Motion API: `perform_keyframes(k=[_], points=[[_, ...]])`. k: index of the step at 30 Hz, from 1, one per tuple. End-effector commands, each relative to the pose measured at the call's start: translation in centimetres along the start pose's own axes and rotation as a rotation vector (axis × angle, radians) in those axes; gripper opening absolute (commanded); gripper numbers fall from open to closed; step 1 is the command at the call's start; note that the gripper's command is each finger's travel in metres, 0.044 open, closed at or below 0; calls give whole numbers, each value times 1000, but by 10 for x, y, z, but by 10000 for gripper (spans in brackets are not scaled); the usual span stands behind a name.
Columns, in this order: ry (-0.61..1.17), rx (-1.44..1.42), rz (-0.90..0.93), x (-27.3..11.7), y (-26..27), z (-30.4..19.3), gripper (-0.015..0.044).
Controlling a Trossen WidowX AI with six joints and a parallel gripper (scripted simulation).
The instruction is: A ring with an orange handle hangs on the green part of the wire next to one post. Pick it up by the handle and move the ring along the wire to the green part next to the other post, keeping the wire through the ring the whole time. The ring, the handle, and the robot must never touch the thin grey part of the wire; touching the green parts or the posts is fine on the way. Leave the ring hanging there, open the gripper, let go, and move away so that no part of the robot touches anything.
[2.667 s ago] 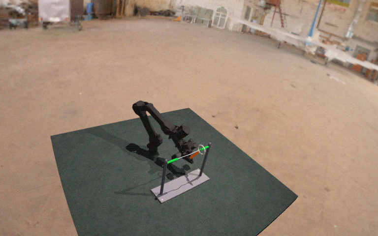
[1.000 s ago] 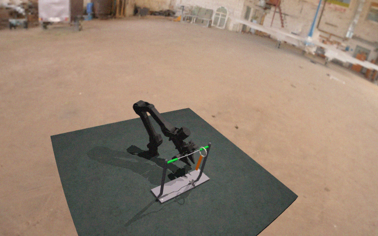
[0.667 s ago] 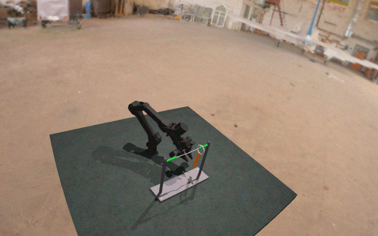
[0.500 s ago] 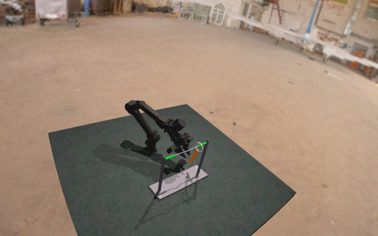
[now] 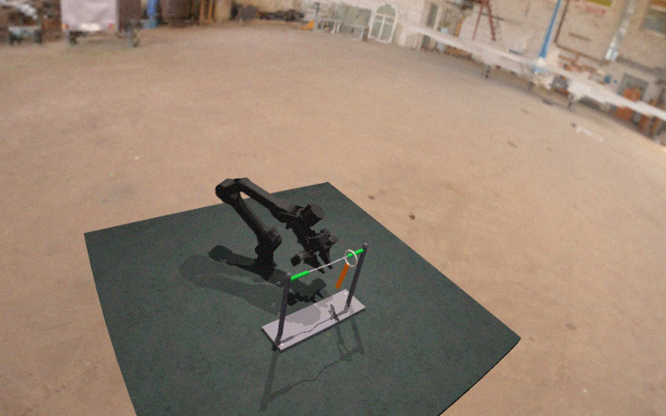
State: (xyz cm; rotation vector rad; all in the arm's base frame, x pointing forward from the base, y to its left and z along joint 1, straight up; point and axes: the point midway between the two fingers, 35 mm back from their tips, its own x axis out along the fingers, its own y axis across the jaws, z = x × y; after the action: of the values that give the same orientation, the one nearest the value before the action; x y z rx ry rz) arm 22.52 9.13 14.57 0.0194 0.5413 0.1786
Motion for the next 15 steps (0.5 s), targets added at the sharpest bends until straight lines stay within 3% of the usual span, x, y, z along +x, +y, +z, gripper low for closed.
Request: perform_keyframes(k=[1, 8, 15], points=[[-2, 4, -3, 0, 0, 0, 160], [-2, 4, -3, 0, 0, 0, 160], [1, -1, 0, -49, -2, -1, 344]])
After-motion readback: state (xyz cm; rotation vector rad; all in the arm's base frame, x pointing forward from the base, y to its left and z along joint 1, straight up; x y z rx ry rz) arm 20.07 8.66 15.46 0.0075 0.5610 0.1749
